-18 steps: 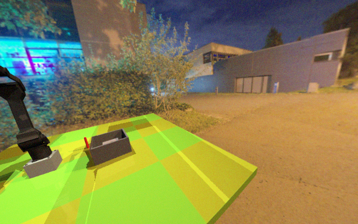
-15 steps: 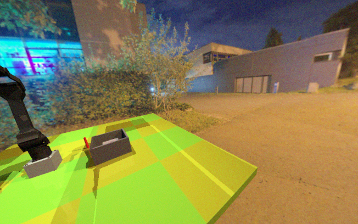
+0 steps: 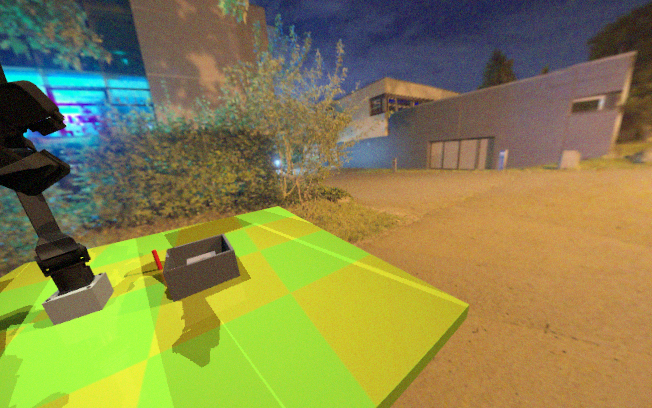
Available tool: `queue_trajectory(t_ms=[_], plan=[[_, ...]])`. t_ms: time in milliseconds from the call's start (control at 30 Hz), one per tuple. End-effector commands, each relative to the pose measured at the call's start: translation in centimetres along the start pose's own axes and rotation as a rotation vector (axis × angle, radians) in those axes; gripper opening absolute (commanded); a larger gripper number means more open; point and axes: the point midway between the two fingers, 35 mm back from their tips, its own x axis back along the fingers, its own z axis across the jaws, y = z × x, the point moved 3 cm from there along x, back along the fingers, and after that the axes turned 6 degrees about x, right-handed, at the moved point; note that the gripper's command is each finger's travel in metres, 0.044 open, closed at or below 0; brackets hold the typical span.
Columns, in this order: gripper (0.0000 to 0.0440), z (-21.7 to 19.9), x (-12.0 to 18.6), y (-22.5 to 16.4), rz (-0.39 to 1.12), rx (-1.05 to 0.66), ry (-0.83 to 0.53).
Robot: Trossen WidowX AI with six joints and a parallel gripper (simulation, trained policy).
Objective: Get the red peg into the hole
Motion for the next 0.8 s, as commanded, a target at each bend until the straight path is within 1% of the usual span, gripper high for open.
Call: queue_trajectory(t_ms=[0,167,333,533,767], plan=[[0.0440,3.1,-0.2,0.9,0.014,-0.026,0.090],[0.0440,8.6,0.5,2.7,0.042,-0.072,0.248],[0.0440,13.7,2.3,4.6,0.078,-0.110,0.388],[0.0440,18.8,5.7,6.6,0.121,-0.142,0.524],[0.0440,23.7,10.5,8.3,0.175,-0.169,0.651]])
